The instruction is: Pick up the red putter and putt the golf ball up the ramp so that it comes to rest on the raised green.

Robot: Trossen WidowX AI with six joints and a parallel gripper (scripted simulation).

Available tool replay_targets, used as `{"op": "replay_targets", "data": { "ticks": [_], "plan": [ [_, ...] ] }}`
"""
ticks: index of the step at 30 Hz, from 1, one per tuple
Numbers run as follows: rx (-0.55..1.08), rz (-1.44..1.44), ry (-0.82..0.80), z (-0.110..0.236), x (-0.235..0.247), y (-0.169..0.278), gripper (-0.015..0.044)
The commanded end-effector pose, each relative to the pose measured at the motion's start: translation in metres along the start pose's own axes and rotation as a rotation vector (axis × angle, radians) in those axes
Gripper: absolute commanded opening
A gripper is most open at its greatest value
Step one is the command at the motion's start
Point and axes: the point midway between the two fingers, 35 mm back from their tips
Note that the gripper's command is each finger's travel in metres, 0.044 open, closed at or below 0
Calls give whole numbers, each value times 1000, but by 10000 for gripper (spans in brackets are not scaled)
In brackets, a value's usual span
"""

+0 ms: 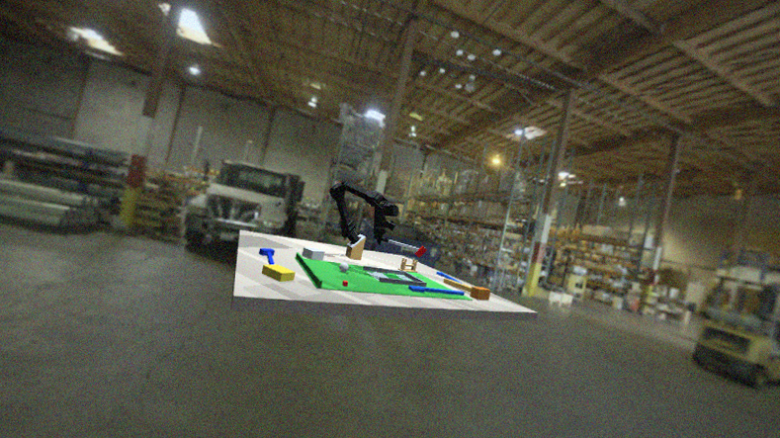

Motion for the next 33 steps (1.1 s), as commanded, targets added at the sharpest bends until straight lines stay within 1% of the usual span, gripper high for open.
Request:
{"op": "replay_targets", "data": {
  "ticks": [1,9,17,30,33],
  "plan": [
    [-9,-131,26,13,-20,22,0],
    [14,-406,63,27,-49,82,0],
    [45,-681,107,41,-65,147,0],
    [113,-1127,197,63,-61,257,0],
    [122,-1177,210,66,-58,269,0]
  ]
}}
Point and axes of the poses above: the point midway between the two fingers, 35 mm back from their tips, its own z axis back along the fingers, its own x axis across the jaws, y = z × x, and after that the axes turned 2 degrees about -z, right-handed
